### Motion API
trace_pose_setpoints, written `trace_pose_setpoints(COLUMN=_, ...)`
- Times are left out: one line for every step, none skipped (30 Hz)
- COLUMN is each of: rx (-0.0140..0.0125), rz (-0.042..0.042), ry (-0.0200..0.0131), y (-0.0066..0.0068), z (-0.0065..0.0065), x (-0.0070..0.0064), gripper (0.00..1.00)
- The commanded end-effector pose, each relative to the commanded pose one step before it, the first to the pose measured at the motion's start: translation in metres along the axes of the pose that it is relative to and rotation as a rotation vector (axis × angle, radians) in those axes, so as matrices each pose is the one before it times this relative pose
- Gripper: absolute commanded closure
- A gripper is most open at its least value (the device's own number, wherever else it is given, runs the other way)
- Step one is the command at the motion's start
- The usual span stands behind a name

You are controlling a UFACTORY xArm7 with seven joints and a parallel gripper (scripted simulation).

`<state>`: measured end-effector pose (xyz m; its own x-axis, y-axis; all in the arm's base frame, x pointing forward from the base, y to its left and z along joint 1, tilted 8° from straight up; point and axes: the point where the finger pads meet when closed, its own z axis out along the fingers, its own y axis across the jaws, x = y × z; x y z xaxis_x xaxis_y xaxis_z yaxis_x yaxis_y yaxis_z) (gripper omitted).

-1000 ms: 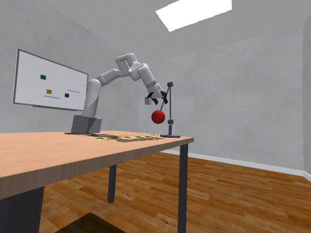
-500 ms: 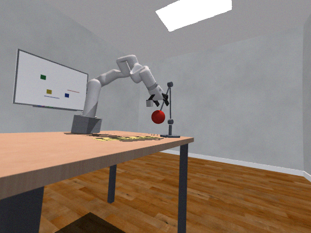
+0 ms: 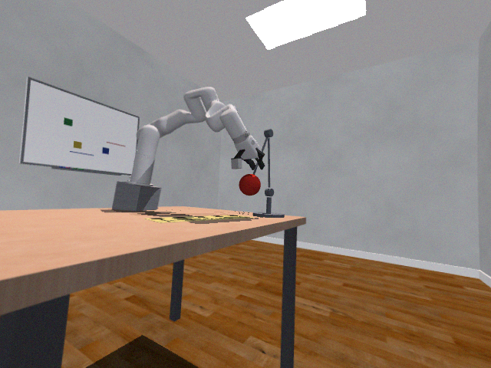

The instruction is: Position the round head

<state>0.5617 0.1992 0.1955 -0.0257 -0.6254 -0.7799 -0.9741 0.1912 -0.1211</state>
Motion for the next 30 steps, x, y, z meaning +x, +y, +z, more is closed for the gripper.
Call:
trace_pose_setpoints(rx=0.00271, rz=-0.00241, ry=-0.00112, y=-0.00112, z=-0.00136, x=-0.00134, gripper=1.00)
trace_pose_setpoints(rx=-0.00001, rz=0.00000, ry=0.00000, y=0.00000, z=-0.00001, x=0.00000, gripper=1.00)
trace_pose_setpoints(rx=-0.00001, rz=0.00000, ry=0.00000, y=0.00000, z=-0.00001, x=0.00000, gripper=1.00)
trace_pose_setpoints(rx=-0.00001, rz=0.00000, ry=0.00000, y=0.00000, z=-0.00001, x=0.00000, gripper=1.00)
trace_pose_setpoints(rx=-0.00001, rz=0.00000, ry=0.00000, y=0.00000, z=-0.00001, x=0.00000, gripper=1.00)
trace_pose_setpoints(rx=-0.00001, rz=0.00000, ry=0.00000, y=0.00000, z=-0.00001, x=0.00000, gripper=1.00)
trace_pose_setpoints(rx=-0.00001, rz=0.00000, ry=0.00000, y=0.00000, z=-0.00001, x=0.00000, gripper=1.00)
trace_pose_setpoints(rx=-0.00001, rz=0.00000, ry=0.00000, y=0.00000, z=-0.00001, x=0.00000, gripper=1.00)
trace_pose_setpoints(rx=-0.00001, rz=0.00000, ry=0.00000, y=0.00000, z=-0.00001, x=0.00000, gripper=1.00)
trace_pose_setpoints(rx=0.00000, rz=0.00000, ry=0.00000, y=0.00000, z=0.00000, x=0.00000, gripper=1.00)
trace_pose_setpoints(rx=0.00000, rz=0.00000, ry=0.00000, y=0.00000, z=0.00000, x=0.00000, gripper=1.00)
trace_pose_setpoints(rx=0.00003, rz=-0.00001, ry=0.00001, y=-0.00001, z=0.00000, x=0.00000, gripper=1.00)
trace_pose_setpoints(rx=0.00003, rz=-0.00001, ry=0.00001, y=-0.00001, z=0.00000, x=0.00000, gripper=1.00)
trace_pose_setpoints(rx=0.00003, rz=-0.00001, ry=0.00001, y=-0.00001, z=0.00000, x=0.00000, gripper=1.00)
trace_pose_setpoints(rx=0.00003, rz=-0.00001, ry=0.00001, y=-0.00001, z=0.00000, x=0.00000, gripper=1.00)
trace_pose_setpoints(rx=0.00003, rz=-0.00001, ry=0.00001, y=-0.00001, z=0.00000, x=0.00000, gripper=1.00)
trace_pose_setpoints(rx=0.00003, rz=-0.00001, ry=0.00001, y=-0.00001, z=0.00000, x=0.00000, gripper=1.00)
trace_pose_setpoints(rx=0.00003, rz=-0.00001, ry=0.00001, y=-0.00001, z=0.00000, x=0.00000, gripper=1.00)
trace_pose_setpoints(rx=0.00003, rz=-0.00001, ry=0.00001, y=-0.00001, z=0.00000, x=0.00000, gripper=1.00)
trace_pose_setpoints(rx=0.00003, rz=-0.00001, ry=0.00001, y=-0.00001, z=0.00000, x=0.00000, gripper=1.00)
trace_pose_setpoints(rx=0.00003, rz=-0.00001, ry=0.00001, y=-0.00001, z=0.00000, x=0.00000, gripper=1.00)
trace_pose_setpoints(rx=0.00003, rz=-0.00001, ry=0.00001, y=-0.00001, z=0.00000, x=0.00000, gripper=1.00)
trace_pose_setpoints(rx=0.00003, rz=-0.00001, ry=0.00001, y=-0.00001, z=0.00000, x=0.00000, gripper=1.00)
trace_pose_setpoints(rx=0.00003, rz=-0.00001, ry=0.00001, y=-0.00001, z=0.00000, x=0.00000, gripper=1.00)
trace_pose_setpoints(rx=0.00003, rz=-0.00001, ry=0.00001, y=-0.00001, z=0.00000, x=0.00000, gripper=1.00)
trace_pose_setpoints(rx=0.00003, rz=-0.00001, ry=0.00001, y=-0.00001, z=0.00000, x=0.00000, gripper=1.00)
trace_pose_setpoints(rx=0.00000, rz=0.00000, ry=0.00000, y=0.00000, z=0.00000, x=0.00000, gripper=1.00)
trace_pose_setpoints(rx=0.00000, rz=0.00000, ry=0.00000, y=0.00000, z=0.00000, x=0.00000, gripper=1.00)
trace_pose_setpoints(rx=0.00165, rz=0.00146, ry=-0.00001, y=0.00030, z=-0.00057, x=0.00203, gripper=1.00)
trace_pose_setpoints(rx=0.00165, rz=0.00146, ry=-0.00001, y=0.00030, z=-0.00057, x=0.00204, gripper=1.00)
